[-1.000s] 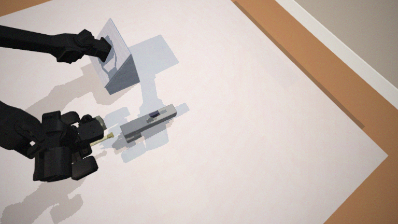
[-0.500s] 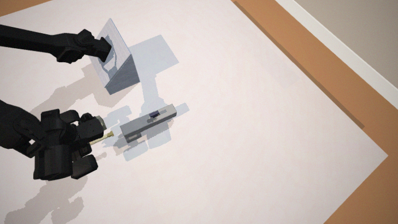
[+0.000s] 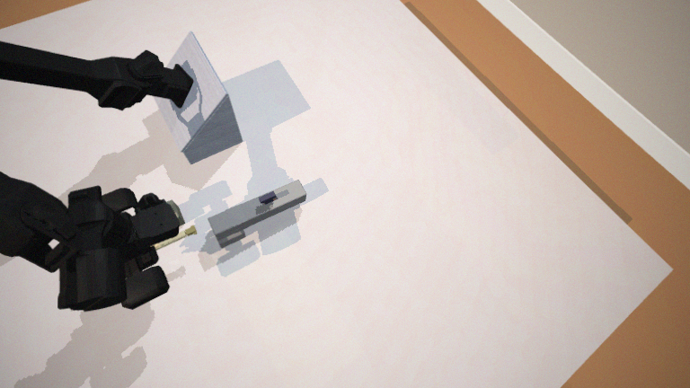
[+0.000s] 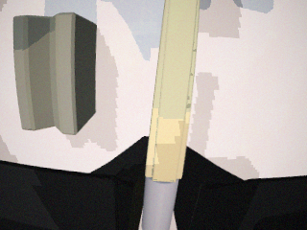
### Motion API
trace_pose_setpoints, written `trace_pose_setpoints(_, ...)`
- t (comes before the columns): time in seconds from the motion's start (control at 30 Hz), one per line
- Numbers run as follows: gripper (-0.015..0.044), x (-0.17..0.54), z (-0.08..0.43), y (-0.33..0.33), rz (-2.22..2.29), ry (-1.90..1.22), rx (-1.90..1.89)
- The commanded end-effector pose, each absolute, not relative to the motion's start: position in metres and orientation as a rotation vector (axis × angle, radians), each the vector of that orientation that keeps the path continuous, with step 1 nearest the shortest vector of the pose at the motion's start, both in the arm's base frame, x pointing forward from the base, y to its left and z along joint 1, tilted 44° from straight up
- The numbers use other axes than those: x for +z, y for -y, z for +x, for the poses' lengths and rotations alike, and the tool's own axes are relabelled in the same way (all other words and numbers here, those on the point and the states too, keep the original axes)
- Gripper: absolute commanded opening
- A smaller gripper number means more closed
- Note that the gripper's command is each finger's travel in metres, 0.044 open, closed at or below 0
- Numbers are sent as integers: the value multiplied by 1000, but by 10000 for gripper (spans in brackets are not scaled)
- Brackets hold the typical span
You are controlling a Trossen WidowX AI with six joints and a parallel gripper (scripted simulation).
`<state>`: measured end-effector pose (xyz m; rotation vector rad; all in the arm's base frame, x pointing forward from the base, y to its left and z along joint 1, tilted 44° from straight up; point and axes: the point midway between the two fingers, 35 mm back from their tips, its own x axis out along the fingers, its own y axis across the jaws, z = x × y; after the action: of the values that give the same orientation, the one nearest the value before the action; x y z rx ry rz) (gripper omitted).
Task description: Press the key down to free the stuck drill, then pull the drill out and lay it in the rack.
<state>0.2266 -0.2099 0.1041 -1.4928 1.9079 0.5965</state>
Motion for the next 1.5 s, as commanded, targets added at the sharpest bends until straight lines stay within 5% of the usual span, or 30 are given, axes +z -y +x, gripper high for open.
trace_pose_setpoints(0.0,0,107,228,208,-1495,-1905,587)
trace_pose_setpoints(1.47,0,118,231,197,-1495,-1905,588)
